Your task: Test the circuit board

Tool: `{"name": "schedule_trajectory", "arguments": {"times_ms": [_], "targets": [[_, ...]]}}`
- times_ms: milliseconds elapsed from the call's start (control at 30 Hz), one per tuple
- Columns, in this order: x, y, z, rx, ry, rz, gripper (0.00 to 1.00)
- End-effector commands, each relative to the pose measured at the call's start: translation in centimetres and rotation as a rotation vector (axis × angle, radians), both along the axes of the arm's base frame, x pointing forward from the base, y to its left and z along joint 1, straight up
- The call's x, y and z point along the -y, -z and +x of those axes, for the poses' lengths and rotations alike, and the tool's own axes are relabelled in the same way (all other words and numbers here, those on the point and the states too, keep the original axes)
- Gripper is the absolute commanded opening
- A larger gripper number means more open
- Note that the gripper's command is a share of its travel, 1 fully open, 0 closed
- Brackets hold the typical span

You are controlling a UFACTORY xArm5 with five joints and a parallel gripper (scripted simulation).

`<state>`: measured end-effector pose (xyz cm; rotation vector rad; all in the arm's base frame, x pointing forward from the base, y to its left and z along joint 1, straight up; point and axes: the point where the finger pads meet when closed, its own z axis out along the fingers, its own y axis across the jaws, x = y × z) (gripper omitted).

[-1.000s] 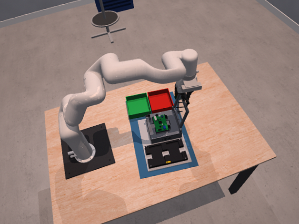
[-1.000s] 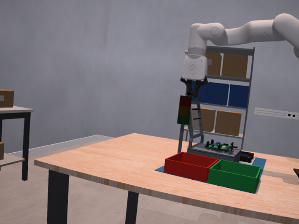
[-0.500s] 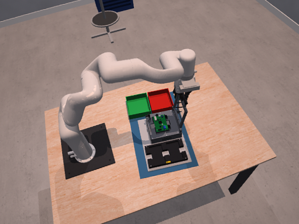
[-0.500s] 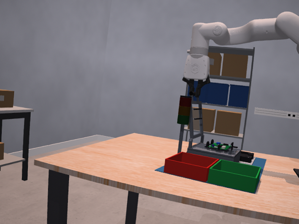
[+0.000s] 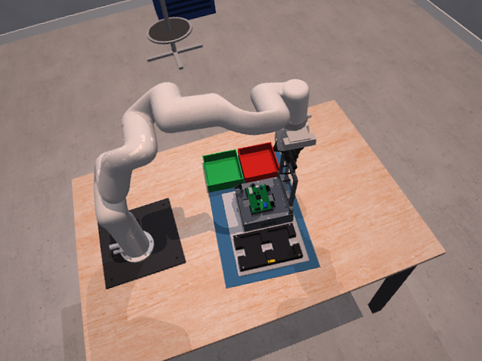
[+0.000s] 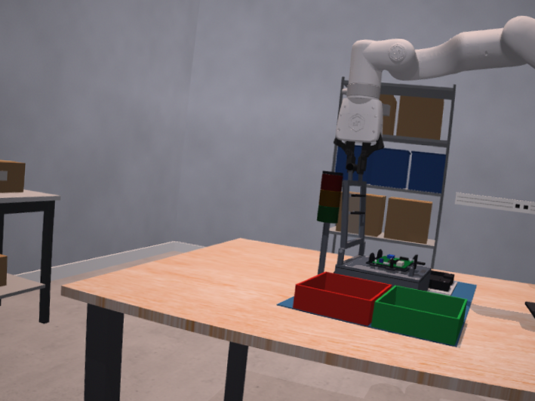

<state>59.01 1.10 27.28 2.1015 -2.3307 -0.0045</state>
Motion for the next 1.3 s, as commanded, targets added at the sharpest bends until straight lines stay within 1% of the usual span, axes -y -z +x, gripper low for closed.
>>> {"name": "schedule_trajectory", "arguments": {"times_ms": [0,400,467,633,967,1033,1267], "targets": [[-0.1,-0.2,-0.7,0.006,0.0,0.0,0.0],[-0.3,-0.2,-3.3,0.006,0.0,0.0,0.0],[-0.3,-0.2,-3.3,0.006,0.0,0.0,0.0],[-0.4,0.0,-4.6,0.006,0.0,0.0,0.0],[-0.6,0.7,-7.3,0.006,0.0,0.0,0.0],[-0.6,0.7,-7.3,0.006,0.0,0.0,0.0],[-0.8,1.5,-9.3,0.006,0.0,0.0,0.0]]}}
